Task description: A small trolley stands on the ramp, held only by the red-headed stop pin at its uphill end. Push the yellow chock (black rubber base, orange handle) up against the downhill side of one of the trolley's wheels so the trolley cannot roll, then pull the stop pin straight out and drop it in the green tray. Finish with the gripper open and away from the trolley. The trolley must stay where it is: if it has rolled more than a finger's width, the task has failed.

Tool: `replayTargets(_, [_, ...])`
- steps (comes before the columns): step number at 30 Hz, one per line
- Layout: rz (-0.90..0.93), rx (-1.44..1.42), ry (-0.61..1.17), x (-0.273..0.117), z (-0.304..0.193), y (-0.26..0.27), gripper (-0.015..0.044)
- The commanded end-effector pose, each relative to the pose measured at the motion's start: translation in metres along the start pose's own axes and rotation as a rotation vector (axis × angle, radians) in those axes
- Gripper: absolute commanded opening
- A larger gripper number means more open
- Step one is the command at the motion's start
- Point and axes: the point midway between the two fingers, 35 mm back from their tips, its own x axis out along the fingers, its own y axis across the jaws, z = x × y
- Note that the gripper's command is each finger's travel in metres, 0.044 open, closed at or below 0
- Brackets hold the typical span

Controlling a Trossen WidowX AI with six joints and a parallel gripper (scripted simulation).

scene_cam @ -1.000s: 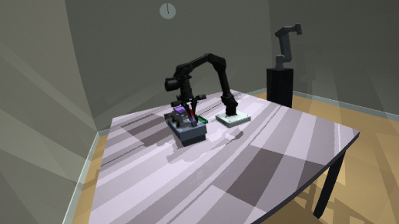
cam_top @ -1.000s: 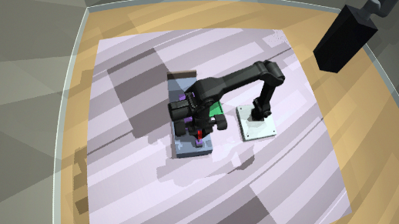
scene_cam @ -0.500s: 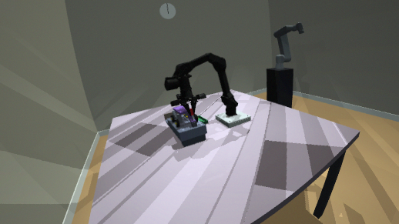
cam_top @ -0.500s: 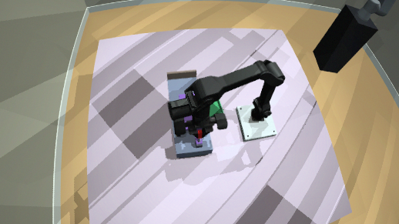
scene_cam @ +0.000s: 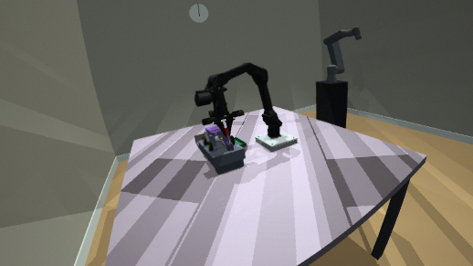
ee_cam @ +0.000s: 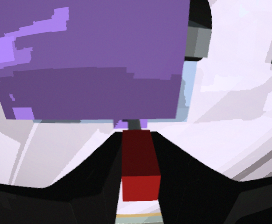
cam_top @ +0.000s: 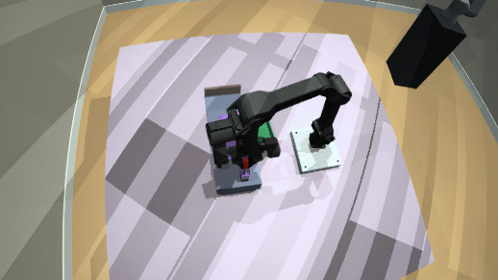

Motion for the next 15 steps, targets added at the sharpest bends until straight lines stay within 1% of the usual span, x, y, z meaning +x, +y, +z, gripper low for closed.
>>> replayTargets(1, [0.008, -0.005, 0.004, -0.0055, -0.0016, 0.0001, 0.0000])
replayTargets(15, [0.008, -0.005, 0.004, -0.0100, -0.0019, -0.0001, 0.0000])
